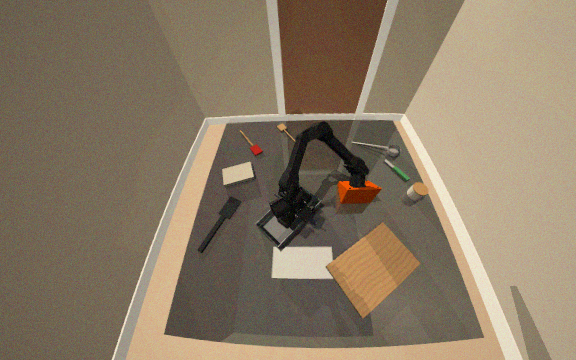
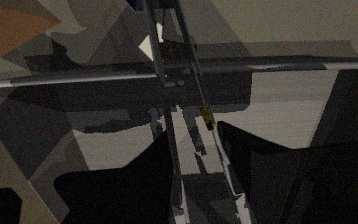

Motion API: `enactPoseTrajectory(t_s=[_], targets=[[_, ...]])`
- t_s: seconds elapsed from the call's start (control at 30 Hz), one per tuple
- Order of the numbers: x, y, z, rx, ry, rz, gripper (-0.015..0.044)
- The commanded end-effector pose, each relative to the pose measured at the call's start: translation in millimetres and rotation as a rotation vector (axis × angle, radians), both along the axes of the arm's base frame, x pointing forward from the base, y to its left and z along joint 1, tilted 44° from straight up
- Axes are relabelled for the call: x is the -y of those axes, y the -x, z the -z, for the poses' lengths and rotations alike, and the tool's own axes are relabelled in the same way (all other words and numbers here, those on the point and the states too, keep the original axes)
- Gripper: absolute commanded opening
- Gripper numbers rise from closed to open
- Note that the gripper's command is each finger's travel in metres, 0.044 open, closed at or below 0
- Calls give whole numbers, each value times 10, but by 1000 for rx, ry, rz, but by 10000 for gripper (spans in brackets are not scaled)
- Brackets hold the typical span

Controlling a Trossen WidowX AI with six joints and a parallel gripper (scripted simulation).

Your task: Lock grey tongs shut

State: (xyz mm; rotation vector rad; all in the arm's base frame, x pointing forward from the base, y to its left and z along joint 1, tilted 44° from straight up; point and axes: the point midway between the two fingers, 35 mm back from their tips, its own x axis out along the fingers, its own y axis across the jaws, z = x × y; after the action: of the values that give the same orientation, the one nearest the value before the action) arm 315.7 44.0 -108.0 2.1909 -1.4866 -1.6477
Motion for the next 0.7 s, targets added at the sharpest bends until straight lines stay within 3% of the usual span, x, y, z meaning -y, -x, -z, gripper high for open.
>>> enactPoseTrajectory(t_s=[0.0,0.67], targets=[[-2,-4,-6,2,0,0,155],[-2,-4,-6,2,0,0,21]])
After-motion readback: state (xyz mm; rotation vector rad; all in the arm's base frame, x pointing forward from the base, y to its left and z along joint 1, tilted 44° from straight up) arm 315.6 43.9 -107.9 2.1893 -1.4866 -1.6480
